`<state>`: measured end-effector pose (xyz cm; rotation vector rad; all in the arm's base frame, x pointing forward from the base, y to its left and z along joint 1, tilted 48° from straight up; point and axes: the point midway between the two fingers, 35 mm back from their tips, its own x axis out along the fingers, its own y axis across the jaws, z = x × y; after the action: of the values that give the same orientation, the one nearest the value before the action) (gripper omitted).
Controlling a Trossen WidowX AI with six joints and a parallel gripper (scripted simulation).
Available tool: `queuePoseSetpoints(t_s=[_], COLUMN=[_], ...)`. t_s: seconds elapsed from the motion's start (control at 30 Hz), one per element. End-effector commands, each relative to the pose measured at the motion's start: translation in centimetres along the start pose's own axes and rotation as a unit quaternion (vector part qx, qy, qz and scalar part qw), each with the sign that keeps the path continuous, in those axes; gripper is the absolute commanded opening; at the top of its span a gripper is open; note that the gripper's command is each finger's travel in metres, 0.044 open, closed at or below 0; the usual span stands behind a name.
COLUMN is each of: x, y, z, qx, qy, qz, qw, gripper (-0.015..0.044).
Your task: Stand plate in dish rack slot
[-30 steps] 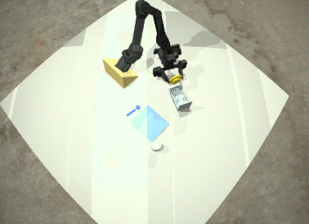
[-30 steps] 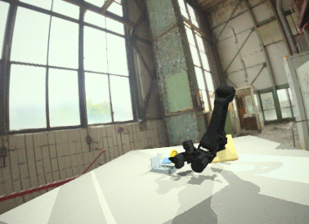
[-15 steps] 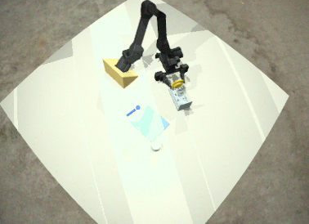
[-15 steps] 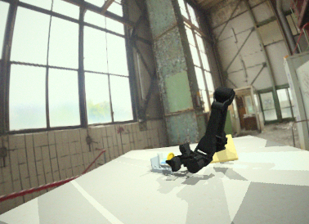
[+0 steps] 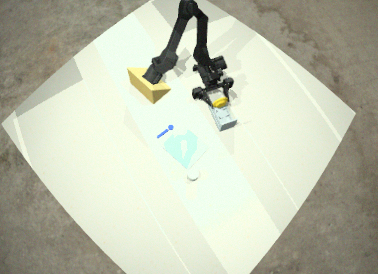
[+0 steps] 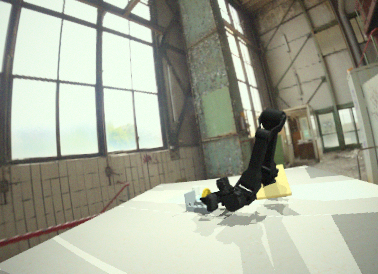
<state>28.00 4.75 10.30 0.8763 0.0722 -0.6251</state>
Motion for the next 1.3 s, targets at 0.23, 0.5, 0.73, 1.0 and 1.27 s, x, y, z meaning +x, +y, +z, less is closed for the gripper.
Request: queuePoseSetpoints(t_s=[0.23, 0.5, 0.73, 1.0, 1.27], x=[0.0, 0.0, 0.0, 0.0, 0.4], y=[-0.1, -0.1, -0.1, -0.1, 0.4], z=[-0.7, -0.7, -0.7, -0.7, 1.6], qx=[-0.003, -0.001, -0.001, -0.001, -0.002], qy=[0.003, 0.002, 0.002, 0.002, 0.005], qz=[0.0, 0.0, 0.0, 0.0, -0.006], qw=[1.0, 1.0, 1.0, 1.0, 1.0], gripper=[0.0, 0.0053, 0.0236, 0.04, 0.04])
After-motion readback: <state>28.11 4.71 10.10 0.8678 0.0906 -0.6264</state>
